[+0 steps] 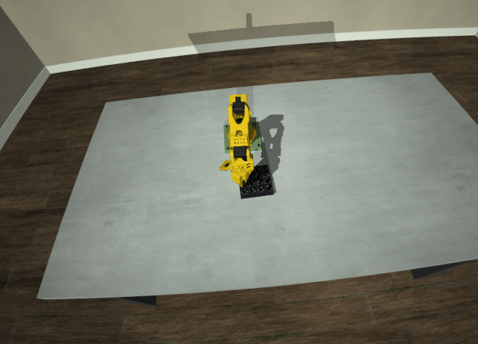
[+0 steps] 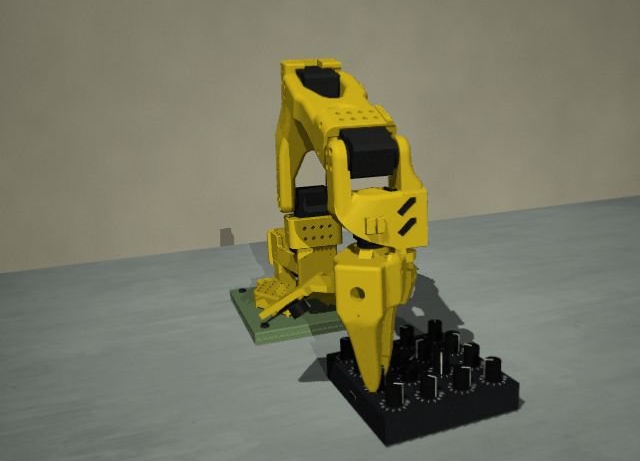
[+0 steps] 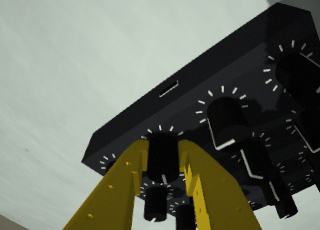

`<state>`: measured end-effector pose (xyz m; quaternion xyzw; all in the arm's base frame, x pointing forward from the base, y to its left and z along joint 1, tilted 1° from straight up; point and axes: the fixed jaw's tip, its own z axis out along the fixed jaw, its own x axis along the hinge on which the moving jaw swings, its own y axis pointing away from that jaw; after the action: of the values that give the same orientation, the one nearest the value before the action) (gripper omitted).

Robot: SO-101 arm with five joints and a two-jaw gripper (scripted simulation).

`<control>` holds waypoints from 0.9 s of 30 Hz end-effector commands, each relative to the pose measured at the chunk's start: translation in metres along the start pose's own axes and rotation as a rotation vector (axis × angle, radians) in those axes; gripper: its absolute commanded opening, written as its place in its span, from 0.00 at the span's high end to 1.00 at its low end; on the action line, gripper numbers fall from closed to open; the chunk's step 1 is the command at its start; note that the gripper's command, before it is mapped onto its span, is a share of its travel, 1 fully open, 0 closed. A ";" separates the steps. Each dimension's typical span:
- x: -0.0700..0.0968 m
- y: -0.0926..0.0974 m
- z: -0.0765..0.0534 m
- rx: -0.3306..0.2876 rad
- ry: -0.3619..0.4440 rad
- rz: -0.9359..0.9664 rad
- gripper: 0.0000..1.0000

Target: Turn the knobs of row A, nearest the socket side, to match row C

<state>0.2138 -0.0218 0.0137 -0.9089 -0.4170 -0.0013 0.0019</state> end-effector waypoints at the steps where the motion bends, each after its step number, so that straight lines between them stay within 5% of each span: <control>1: -0.003 -0.001 0.002 0.007 -0.010 0.004 0.99; 27: -0.005 -0.001 0.002 0.005 -0.012 0.371 0.99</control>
<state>0.2122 -0.0229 0.0136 -0.9627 -0.2707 -0.0019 0.0024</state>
